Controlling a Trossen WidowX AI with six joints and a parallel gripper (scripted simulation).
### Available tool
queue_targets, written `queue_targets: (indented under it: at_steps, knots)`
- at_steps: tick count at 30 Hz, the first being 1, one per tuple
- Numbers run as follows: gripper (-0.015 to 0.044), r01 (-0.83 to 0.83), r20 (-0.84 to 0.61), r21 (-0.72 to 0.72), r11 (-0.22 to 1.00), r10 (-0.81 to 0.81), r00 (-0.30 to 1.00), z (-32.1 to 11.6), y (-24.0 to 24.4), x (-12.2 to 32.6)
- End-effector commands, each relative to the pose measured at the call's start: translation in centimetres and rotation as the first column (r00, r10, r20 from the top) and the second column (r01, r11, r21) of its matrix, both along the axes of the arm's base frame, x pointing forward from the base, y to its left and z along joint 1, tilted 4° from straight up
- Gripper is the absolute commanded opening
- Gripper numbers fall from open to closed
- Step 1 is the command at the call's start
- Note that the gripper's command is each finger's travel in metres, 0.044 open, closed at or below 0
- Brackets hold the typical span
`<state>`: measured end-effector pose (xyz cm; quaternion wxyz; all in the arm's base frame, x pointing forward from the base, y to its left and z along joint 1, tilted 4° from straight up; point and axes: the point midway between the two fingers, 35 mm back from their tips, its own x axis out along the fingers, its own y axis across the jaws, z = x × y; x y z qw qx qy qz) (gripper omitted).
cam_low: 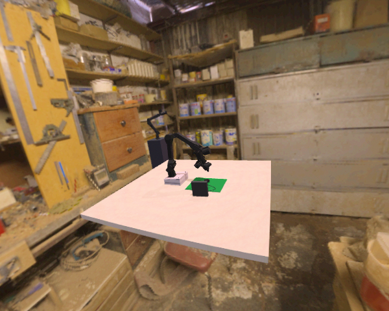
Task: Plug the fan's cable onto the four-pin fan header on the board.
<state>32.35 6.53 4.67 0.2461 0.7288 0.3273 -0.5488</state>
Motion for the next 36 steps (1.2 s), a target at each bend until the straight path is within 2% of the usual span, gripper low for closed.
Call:
queue_targets:
  at_steps: [1,5,10,36]
  knots:
    - [0.021,0.099,-0.074,-0.04,0.994,-0.101,0.992,-1.1,-3.6,-0.2]
    - [0.021,0.099,-0.074,-0.04,0.994,-0.101,0.992,-1.3,-3.6,-0.2]
    - [0.021,0.099,-0.074,-0.04,0.994,-0.101,0.992,-4.3,-3.7,-0.4]
    - [0.021,0.099,-0.074,-0.04,0.994,-0.101,0.992,-7.7,-3.7,-0.5]
